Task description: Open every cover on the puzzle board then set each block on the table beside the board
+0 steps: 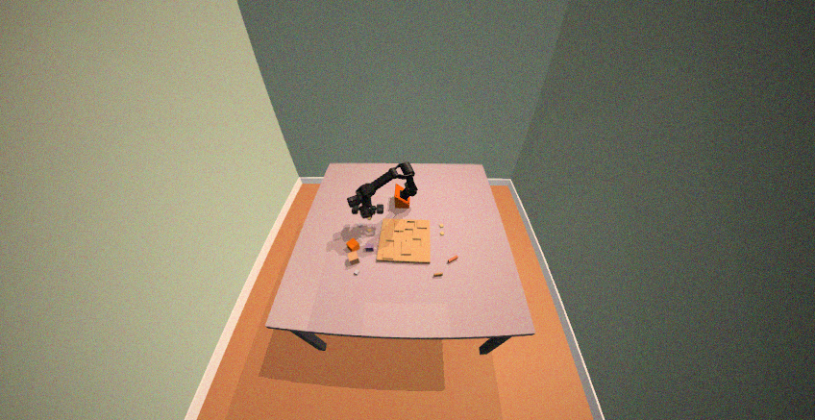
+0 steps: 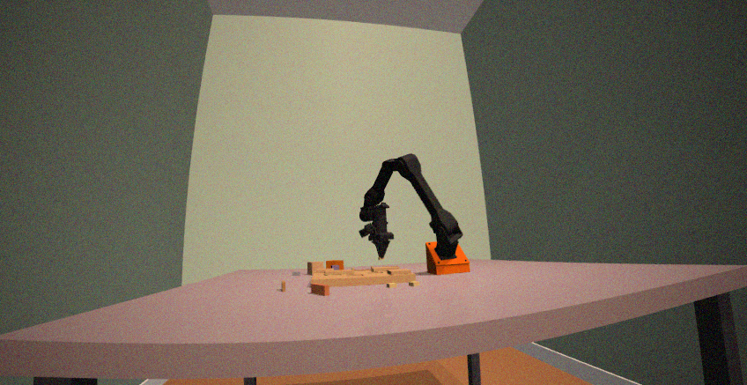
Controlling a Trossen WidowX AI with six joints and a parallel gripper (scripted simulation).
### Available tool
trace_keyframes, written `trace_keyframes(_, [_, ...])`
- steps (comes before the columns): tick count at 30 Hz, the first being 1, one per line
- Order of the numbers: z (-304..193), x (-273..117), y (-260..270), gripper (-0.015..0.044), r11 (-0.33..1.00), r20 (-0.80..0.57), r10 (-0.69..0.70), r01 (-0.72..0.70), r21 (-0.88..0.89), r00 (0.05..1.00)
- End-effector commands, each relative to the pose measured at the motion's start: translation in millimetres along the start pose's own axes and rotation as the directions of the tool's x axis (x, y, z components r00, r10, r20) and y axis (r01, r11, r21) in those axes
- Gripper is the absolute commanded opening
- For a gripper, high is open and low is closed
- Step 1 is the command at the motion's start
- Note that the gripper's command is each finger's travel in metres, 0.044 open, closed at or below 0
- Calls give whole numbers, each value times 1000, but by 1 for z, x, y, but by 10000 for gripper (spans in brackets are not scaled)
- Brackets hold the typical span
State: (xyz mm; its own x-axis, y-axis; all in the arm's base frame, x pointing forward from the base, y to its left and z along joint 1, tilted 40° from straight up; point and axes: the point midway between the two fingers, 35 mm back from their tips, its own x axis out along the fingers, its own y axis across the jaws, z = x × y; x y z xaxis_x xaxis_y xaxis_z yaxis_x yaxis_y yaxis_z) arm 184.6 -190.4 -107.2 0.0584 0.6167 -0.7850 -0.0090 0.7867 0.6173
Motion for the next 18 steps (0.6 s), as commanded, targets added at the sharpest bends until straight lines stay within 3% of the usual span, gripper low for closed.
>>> trace_keyframes(1, [0,9,1,80,1000,4,5,-5,6,1000])
trace_keyframes(18, [-1,36,3,80,1000,4,6,-6,5,1000])
